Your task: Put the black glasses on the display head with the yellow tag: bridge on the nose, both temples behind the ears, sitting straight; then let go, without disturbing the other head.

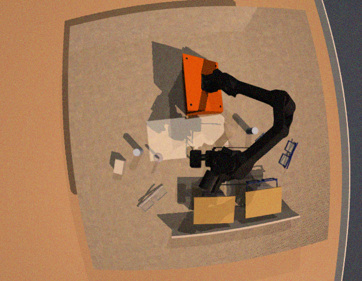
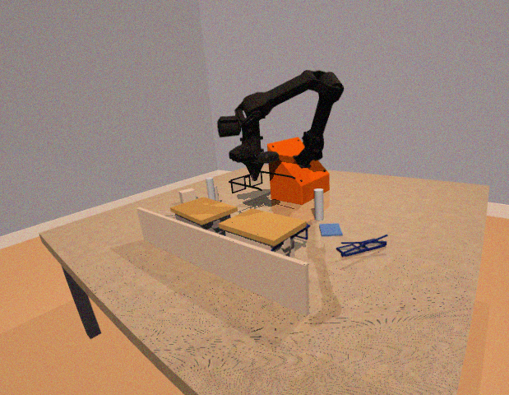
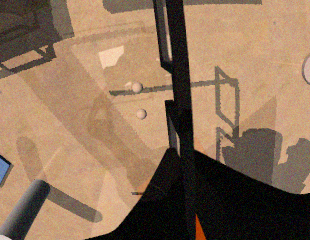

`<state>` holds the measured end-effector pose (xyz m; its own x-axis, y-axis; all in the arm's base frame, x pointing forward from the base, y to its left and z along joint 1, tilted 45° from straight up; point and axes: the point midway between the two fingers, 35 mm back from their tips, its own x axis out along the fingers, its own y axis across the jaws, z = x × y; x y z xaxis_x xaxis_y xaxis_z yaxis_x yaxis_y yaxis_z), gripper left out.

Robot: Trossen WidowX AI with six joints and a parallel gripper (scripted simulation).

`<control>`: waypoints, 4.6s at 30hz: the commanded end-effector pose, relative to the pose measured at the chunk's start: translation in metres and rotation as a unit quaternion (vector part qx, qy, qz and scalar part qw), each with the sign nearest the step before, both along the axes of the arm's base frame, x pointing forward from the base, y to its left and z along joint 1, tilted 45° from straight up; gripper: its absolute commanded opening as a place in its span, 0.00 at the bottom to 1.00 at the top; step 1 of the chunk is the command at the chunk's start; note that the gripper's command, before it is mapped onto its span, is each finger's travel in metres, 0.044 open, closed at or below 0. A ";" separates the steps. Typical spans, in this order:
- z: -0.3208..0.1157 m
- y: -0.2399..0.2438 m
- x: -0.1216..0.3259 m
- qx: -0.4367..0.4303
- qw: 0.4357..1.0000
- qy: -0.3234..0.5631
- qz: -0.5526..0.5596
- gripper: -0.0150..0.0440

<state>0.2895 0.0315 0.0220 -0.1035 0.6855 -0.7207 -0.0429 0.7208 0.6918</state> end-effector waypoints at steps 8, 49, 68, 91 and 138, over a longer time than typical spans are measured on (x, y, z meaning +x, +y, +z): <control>0.013 0.024 -0.038 -0.007 0.993 0.086 -0.085 0.25; -0.012 0.047 -0.039 -0.010 0.992 0.090 -0.091 0.25; -0.024 0.059 -0.040 -0.010 0.992 0.090 -0.091 0.25; -0.037 0.073 -0.043 -0.009 0.992 0.090 -0.091 0.25; -0.056 0.094 -0.049 -0.007 0.992 0.087 -0.090 0.44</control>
